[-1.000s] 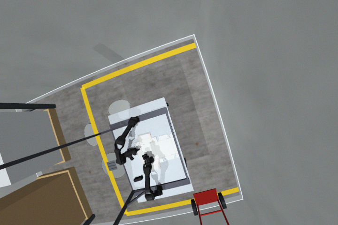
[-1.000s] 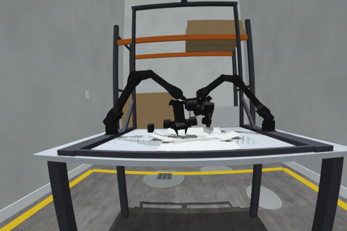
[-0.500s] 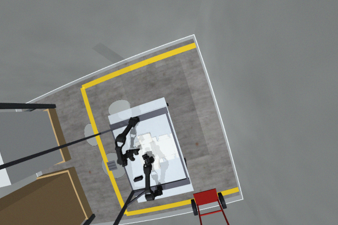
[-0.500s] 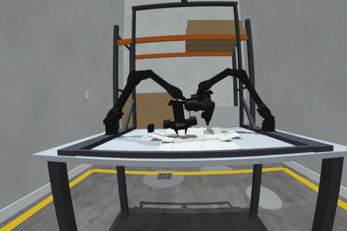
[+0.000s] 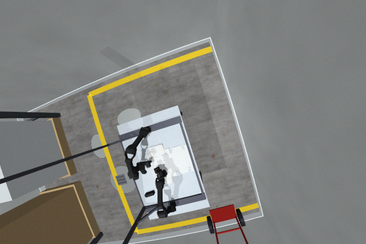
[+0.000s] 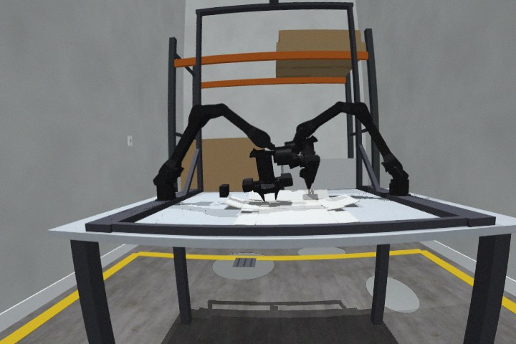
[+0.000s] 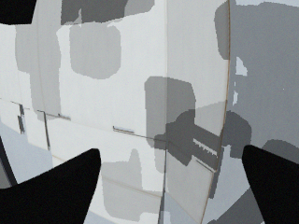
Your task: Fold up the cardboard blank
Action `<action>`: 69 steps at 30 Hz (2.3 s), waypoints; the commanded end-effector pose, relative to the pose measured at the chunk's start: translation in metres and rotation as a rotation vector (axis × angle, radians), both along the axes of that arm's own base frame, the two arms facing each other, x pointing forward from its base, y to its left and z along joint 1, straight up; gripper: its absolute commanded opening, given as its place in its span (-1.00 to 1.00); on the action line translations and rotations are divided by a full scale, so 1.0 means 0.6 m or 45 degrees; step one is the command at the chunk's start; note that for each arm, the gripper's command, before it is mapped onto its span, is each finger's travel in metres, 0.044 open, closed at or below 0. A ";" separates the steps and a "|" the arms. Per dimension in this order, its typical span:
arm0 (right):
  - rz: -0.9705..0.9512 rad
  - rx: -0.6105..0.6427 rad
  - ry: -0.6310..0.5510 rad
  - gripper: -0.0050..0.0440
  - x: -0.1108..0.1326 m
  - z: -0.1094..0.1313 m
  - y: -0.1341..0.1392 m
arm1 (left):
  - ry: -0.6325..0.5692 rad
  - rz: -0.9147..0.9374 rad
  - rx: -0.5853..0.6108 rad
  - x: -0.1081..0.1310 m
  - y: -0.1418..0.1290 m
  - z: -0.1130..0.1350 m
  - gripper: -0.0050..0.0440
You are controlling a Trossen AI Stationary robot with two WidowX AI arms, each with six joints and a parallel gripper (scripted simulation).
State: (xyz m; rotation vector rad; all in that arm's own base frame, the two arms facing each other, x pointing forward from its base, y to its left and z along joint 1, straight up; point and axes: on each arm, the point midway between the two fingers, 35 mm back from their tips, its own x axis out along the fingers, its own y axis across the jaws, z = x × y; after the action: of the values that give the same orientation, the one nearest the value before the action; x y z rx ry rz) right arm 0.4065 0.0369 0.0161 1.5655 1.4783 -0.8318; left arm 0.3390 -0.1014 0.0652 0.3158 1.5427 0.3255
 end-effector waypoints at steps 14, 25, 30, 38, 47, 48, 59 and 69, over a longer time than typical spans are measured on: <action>-0.005 -0.064 0.107 0.03 -0.046 -0.079 -0.029 | -0.021 -0.002 -0.019 0.001 -0.002 0.007 0.82; -0.011 -0.070 0.109 0.03 -0.051 -0.083 -0.035 | -0.021 -0.002 -0.018 0.001 0.006 0.007 0.82; -0.011 -0.070 0.110 0.03 -0.052 -0.085 -0.036 | -0.021 -0.002 -0.017 0.001 0.020 0.007 0.82; -0.011 -0.070 0.108 0.03 -0.054 -0.089 -0.037 | -0.021 -0.002 -0.016 0.001 0.035 0.009 0.82; -0.004 -0.064 0.103 0.03 -0.055 -0.089 -0.028 | -0.018 -0.001 -0.014 0.002 0.049 0.014 0.82; -0.004 -0.063 0.104 0.03 -0.055 -0.089 -0.027 | -0.018 -0.001 -0.014 0.002 0.051 0.015 0.82; -0.003 -0.064 0.103 0.03 -0.055 -0.088 -0.018 | -0.017 -0.002 -0.014 0.001 0.071 0.027 0.82; -0.007 -0.066 0.104 0.03 -0.054 -0.087 -0.015 | -0.017 -0.002 -0.012 0.001 0.092 0.041 0.82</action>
State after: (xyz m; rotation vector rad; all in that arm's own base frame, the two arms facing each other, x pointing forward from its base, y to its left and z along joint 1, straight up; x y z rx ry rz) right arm 0.4027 0.0338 0.0172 1.5820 1.4282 -0.7656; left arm 0.3386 -0.0617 0.0776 0.3046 1.5538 0.2879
